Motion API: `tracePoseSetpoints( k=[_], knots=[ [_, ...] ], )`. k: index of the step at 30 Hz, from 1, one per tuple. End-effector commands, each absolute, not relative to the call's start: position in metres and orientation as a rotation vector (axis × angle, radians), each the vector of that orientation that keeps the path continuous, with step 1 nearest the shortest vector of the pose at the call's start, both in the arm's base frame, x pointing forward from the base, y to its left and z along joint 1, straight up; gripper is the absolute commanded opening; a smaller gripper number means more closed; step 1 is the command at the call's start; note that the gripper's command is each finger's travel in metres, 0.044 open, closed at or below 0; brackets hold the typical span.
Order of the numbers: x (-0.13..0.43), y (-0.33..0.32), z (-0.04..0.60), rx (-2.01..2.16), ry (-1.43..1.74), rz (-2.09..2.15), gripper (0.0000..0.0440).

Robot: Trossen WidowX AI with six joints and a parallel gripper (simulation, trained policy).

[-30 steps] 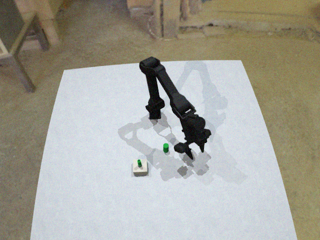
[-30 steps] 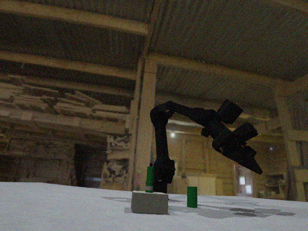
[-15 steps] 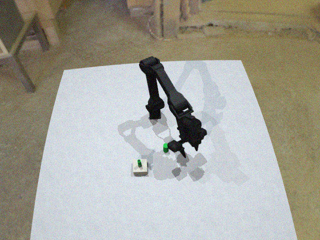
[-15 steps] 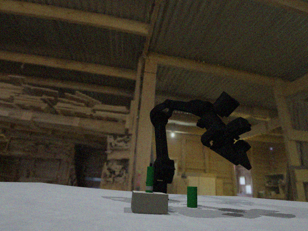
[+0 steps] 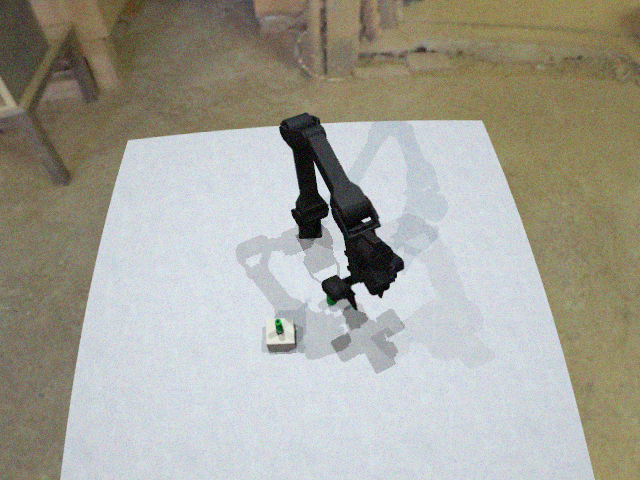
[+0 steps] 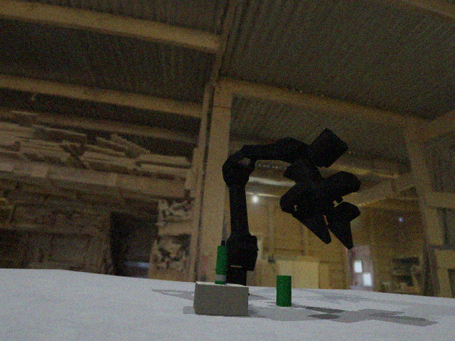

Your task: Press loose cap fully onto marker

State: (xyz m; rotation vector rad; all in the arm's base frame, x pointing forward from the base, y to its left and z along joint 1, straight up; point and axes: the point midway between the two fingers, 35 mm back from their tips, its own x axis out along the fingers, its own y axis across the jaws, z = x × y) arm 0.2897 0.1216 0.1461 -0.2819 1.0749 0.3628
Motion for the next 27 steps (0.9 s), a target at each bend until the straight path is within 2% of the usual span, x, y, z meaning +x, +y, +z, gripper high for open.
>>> tracePoseSetpoints(
  k=[1, 27],
  knots=[
    [0.288, 0.118, 0.148, -0.269, 1.099, 0.353, 0.0321],
    [0.263, 0.077, 0.135, -0.223, 1.372, 0.270, 0.0325]
  ],
)
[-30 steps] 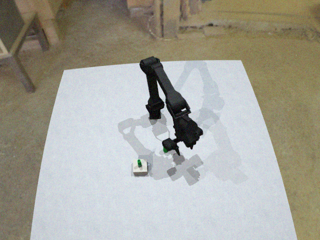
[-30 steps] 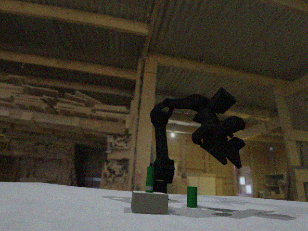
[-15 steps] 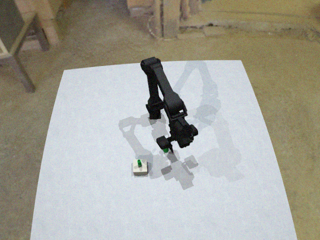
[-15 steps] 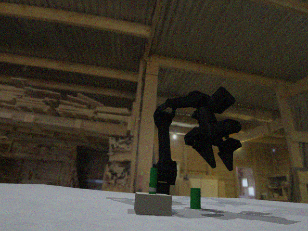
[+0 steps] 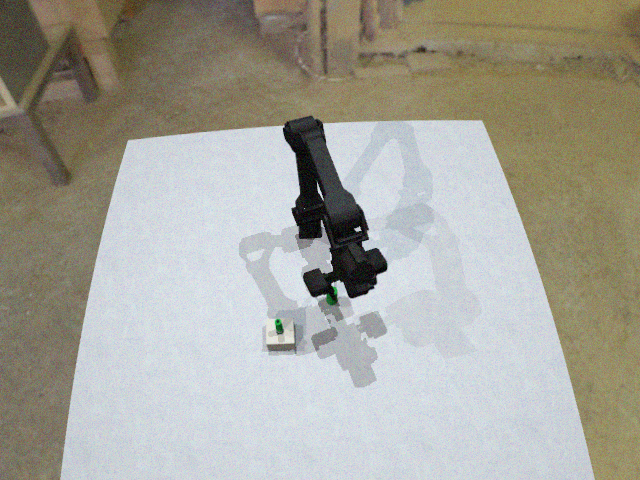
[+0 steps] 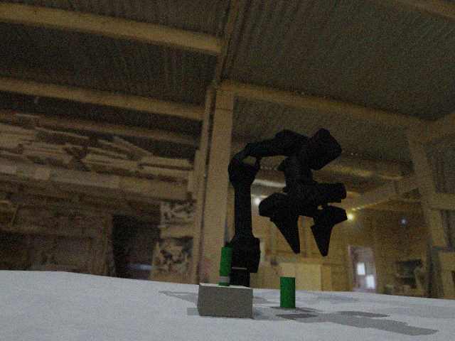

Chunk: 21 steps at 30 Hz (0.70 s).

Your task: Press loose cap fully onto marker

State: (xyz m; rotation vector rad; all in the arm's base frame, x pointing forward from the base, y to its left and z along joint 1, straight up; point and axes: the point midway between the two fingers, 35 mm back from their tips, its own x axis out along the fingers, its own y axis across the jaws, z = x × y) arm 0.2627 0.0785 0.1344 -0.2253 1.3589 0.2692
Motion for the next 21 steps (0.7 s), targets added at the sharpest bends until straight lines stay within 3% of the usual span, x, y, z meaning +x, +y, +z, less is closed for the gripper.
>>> tracePoseSetpoints(
  k=[1, 21],
  knots=[
    [0.262, 0.076, 0.135, -0.222, 1.382, 0.268, 0.0325],
    [0.250, 0.058, 0.119, -0.216, 1.549, 0.249, 0.0322]
  ],
)
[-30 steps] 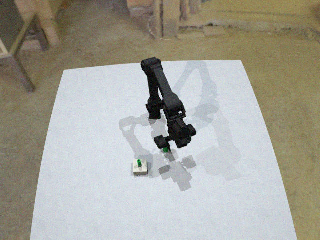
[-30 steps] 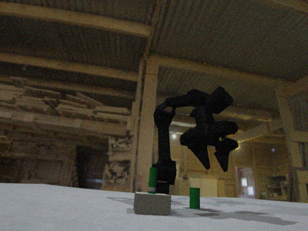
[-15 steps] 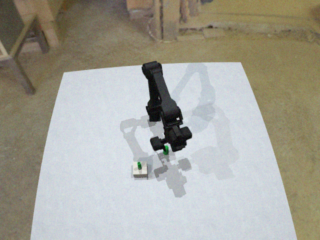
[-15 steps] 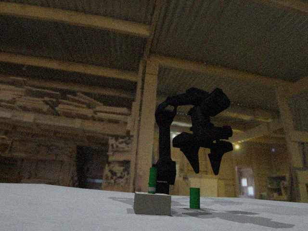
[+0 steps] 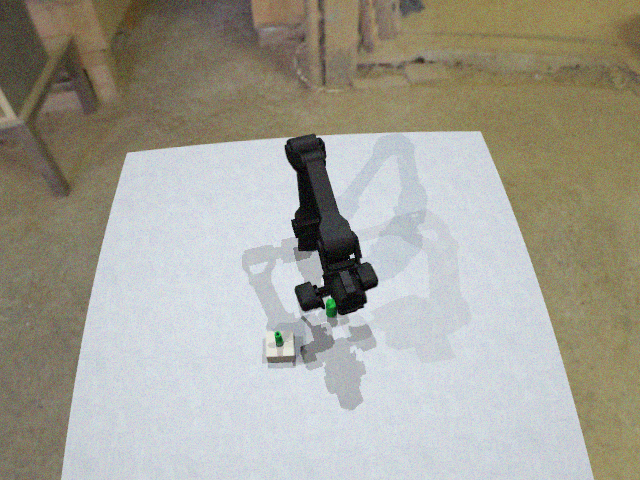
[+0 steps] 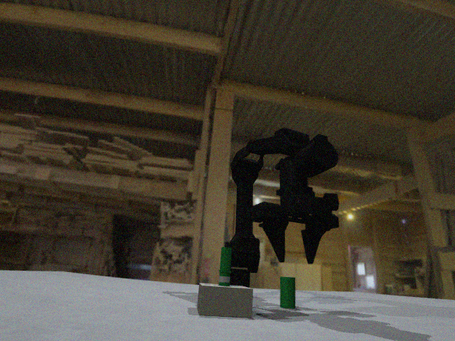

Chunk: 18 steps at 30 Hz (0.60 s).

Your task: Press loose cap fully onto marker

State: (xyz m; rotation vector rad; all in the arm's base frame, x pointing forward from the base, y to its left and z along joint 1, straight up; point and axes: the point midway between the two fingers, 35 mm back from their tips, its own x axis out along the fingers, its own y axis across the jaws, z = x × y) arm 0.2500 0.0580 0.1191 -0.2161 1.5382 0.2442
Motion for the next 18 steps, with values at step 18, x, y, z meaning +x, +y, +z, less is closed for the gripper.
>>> tracePoseSetpoints(
  k=[18],
  knots=[
    [0.243, 0.051, 0.103, -0.237, 1.652, 0.271, 0.0304]
  ],
)
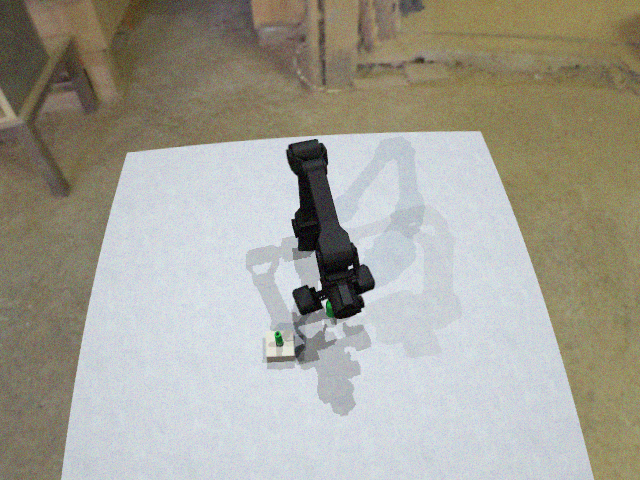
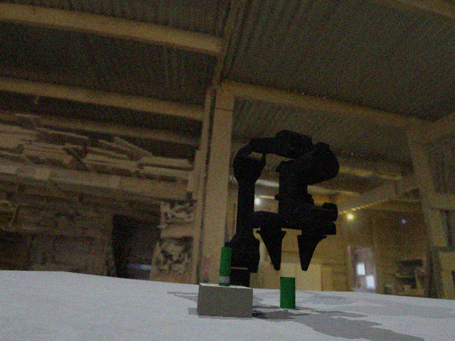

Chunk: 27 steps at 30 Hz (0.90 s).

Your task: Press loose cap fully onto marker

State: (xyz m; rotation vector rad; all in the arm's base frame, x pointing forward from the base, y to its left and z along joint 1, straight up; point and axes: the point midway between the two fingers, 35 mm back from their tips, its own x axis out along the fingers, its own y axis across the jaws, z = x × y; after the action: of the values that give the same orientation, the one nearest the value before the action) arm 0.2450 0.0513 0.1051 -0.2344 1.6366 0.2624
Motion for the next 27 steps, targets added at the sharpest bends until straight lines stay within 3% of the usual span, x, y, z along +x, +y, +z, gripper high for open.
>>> tracePoseSetpoints(
  k=[1, 27],
  knots=[
    [0.243, 0.051, 0.102, -0.239, 1.657, 0.273, 0.0303],
    [0.234, 0.048, 0.062, -0.304, 1.719, 0.330, 0.0231]
  ],
)
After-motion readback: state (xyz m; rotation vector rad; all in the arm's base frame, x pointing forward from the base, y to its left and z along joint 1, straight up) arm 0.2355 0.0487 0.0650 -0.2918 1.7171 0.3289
